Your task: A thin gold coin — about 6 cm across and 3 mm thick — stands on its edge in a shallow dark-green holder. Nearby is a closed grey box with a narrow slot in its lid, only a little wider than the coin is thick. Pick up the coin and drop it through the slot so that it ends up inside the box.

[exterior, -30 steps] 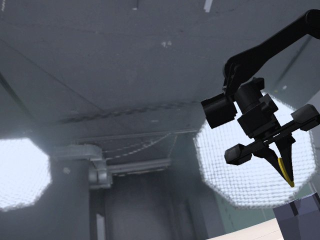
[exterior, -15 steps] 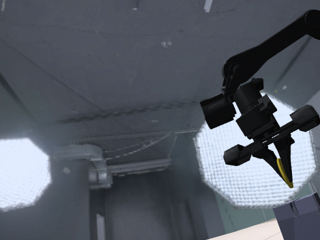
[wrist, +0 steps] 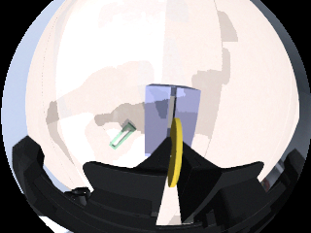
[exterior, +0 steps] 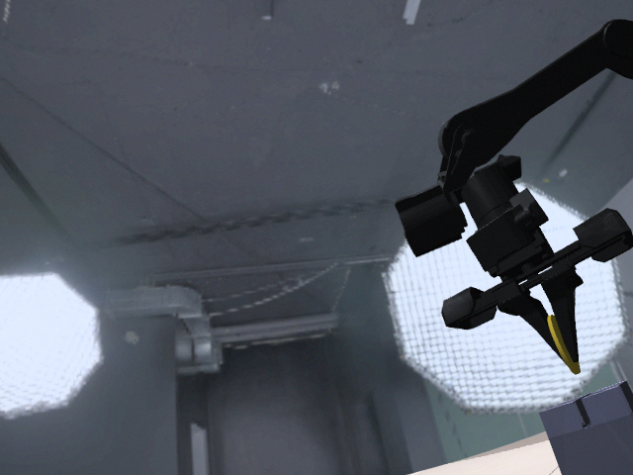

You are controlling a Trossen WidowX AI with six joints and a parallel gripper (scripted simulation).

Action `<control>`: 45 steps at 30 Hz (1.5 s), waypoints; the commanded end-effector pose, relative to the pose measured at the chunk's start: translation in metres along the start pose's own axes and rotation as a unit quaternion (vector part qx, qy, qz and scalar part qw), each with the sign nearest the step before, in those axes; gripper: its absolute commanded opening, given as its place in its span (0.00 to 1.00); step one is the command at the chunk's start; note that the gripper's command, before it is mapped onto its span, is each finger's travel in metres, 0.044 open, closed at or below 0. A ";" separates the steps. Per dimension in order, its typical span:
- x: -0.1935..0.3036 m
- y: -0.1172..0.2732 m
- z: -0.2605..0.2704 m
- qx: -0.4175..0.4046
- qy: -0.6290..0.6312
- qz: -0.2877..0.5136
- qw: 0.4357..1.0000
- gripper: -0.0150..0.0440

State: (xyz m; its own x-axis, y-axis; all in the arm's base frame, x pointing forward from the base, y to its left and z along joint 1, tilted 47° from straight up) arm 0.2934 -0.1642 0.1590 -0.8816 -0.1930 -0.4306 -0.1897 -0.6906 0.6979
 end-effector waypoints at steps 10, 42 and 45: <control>-0.001 -0.008 0.001 0.000 -0.004 -0.001 1.000 0.25; -0.001 -0.016 0.000 0.001 -0.001 0.001 1.000 0.53; -0.001 -0.011 0.000 0.001 -0.001 0.001 1.000 0.66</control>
State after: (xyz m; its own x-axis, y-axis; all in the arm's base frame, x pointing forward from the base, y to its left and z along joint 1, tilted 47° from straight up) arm 0.2969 -0.1535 0.1497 -0.8844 -0.1901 -0.4263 -0.1883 -0.6904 0.6985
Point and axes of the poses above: the point midway between the two fingers, 35 mm back from their tips, its own y axis back along the fingers, its own z axis across the jaws, x = y × z, the point moved 8 cm from there along y, back along the fingers, and after that the axes turned 3 degrees about -y, right-handed, at the moved point
